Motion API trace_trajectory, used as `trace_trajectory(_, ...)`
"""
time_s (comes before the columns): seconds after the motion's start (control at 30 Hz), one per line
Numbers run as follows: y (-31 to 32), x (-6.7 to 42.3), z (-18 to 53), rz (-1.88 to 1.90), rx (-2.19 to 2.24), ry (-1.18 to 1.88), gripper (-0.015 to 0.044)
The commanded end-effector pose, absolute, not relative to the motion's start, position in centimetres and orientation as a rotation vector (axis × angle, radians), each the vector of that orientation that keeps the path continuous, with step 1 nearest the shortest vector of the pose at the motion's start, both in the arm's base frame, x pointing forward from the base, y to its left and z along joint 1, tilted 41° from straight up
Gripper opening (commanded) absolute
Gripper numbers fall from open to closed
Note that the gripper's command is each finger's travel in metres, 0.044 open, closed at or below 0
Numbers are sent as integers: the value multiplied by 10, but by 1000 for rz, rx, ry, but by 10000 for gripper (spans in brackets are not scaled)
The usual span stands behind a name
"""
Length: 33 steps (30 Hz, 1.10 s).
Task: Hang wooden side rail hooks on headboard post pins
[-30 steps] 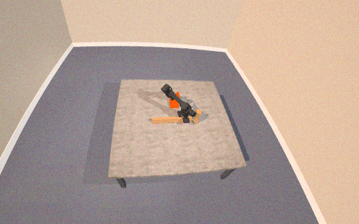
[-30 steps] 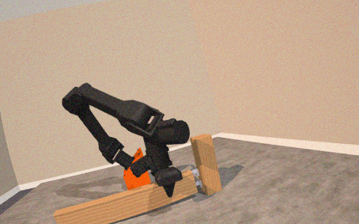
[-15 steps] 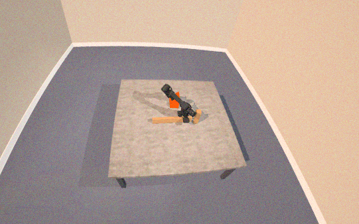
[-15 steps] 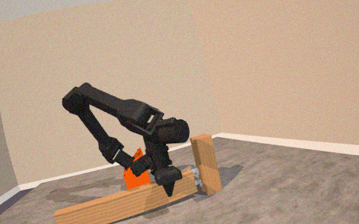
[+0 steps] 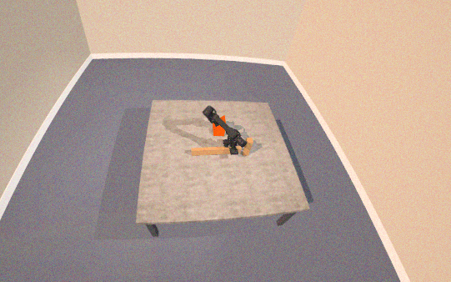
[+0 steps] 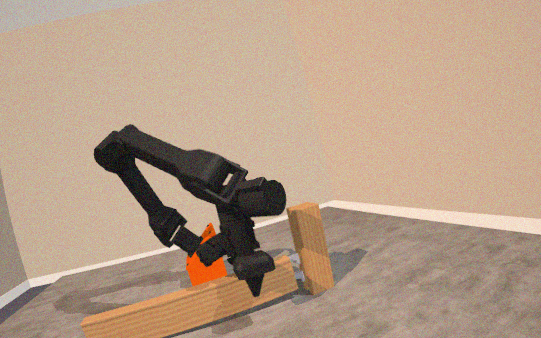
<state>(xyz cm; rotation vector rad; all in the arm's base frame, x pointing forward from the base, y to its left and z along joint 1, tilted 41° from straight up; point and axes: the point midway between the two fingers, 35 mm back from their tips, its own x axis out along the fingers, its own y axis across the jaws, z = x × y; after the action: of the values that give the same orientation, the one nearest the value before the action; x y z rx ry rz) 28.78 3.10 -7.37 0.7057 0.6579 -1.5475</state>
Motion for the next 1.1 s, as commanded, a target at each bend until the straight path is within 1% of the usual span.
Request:
trace_trajectory(0.0,35,291,-73,-1538,713,654,0)
trace_trajectory(1.07,37,290,-76,-1538,713,655,0)
